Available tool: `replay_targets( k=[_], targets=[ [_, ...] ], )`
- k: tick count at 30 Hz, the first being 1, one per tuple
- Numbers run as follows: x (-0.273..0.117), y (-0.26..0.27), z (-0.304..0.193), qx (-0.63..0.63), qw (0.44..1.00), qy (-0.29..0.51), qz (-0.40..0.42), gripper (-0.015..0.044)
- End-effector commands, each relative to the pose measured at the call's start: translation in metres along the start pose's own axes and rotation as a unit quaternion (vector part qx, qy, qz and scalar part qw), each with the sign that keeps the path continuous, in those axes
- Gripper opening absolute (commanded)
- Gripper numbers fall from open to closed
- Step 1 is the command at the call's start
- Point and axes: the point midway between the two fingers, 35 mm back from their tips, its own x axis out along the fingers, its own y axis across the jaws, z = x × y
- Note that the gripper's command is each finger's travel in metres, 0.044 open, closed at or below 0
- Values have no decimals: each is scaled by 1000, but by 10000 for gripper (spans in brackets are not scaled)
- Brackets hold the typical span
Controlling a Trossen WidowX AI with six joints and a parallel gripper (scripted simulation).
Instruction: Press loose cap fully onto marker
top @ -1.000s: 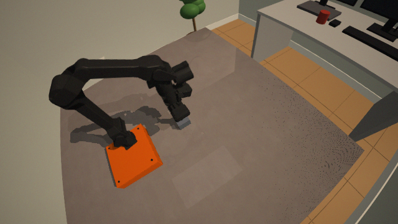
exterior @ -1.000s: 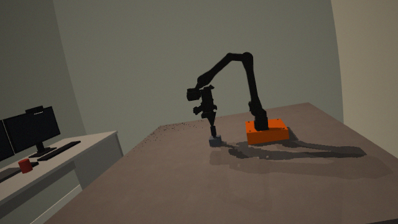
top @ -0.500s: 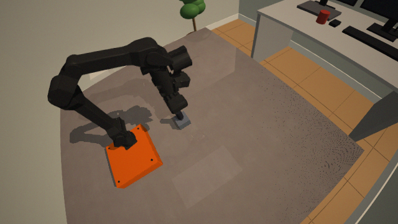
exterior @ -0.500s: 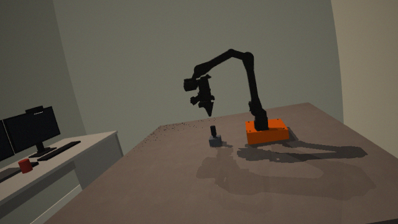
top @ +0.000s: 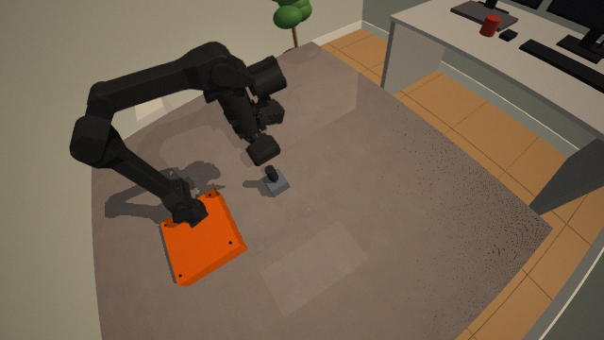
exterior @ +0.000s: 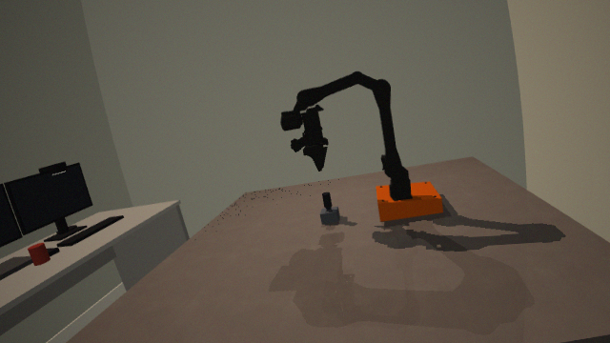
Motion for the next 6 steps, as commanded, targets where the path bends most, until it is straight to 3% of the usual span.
replay_targets(
  k=[1,6],
  targets=[
    [-2,0,0,1,1000,-1,0,315],
    [-2,0,0,1,1000,-1,0,440]
  ],
)
